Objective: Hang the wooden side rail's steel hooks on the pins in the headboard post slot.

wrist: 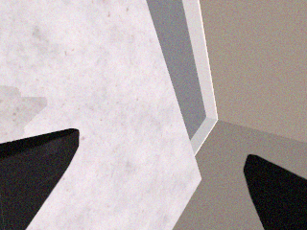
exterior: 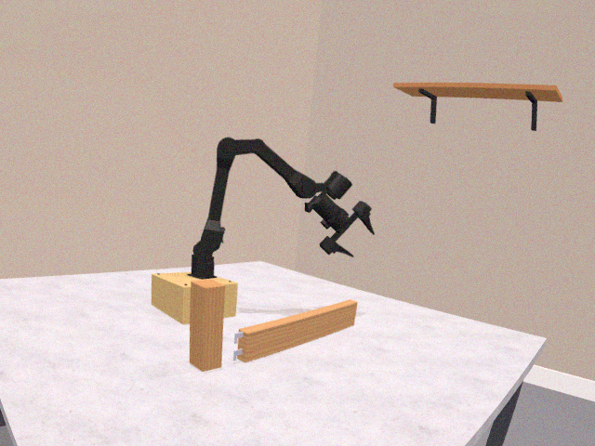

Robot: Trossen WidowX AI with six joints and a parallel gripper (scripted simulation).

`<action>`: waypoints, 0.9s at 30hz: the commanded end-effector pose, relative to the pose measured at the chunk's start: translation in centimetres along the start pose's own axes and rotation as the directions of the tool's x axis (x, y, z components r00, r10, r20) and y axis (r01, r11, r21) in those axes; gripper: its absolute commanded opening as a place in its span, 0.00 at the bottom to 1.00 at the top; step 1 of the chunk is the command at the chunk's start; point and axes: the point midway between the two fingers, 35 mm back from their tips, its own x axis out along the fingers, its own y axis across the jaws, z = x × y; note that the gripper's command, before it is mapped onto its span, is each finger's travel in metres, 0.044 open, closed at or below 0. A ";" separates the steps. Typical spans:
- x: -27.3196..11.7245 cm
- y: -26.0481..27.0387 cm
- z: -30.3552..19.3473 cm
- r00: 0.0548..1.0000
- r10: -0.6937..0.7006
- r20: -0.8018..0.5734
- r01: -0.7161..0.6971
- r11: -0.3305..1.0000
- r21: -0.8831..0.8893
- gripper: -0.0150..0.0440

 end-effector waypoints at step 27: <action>-17.3 13.7 -28.8 0.778 0.255 -0.574 -0.393 0.911 -0.128 1.00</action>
